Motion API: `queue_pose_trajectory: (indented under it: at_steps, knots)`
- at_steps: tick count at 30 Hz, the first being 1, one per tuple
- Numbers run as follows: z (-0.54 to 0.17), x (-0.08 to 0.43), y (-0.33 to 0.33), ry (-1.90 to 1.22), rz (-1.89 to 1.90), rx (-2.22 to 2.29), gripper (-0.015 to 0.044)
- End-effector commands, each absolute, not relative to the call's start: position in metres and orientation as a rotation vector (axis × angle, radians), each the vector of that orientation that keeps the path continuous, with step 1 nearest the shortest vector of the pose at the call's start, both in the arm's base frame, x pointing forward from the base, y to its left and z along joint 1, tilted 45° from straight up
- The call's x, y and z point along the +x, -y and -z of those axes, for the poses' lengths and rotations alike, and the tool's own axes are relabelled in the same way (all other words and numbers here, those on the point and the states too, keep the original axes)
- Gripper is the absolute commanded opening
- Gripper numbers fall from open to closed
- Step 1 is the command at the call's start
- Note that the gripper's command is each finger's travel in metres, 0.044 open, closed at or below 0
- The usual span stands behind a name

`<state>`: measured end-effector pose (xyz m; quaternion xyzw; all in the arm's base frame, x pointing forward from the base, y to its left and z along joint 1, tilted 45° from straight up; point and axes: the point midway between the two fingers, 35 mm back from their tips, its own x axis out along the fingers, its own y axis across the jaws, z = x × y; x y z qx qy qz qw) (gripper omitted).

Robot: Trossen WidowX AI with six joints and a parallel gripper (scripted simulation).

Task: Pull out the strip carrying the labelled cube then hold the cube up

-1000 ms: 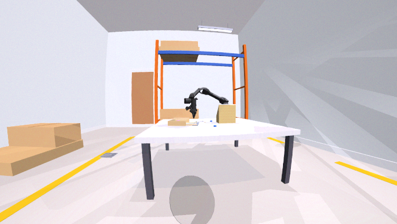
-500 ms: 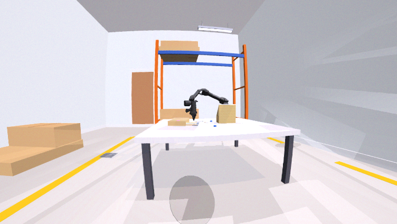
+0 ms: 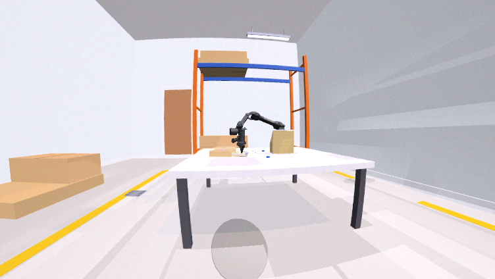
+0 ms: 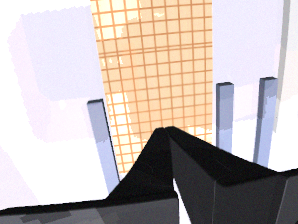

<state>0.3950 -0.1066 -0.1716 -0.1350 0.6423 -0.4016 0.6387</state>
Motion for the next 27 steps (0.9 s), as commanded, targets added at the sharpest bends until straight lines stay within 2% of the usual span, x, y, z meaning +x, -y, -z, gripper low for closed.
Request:
queue_pose_trajectory:
  at_steps: [1,27]
  knots:
    - [0.1771,0.3911,0.1124,-1.472,0.917,-0.316,0.0000]
    - [0.1848,0.3876,0.1195,-1.472,0.918,-0.317,0.0000]
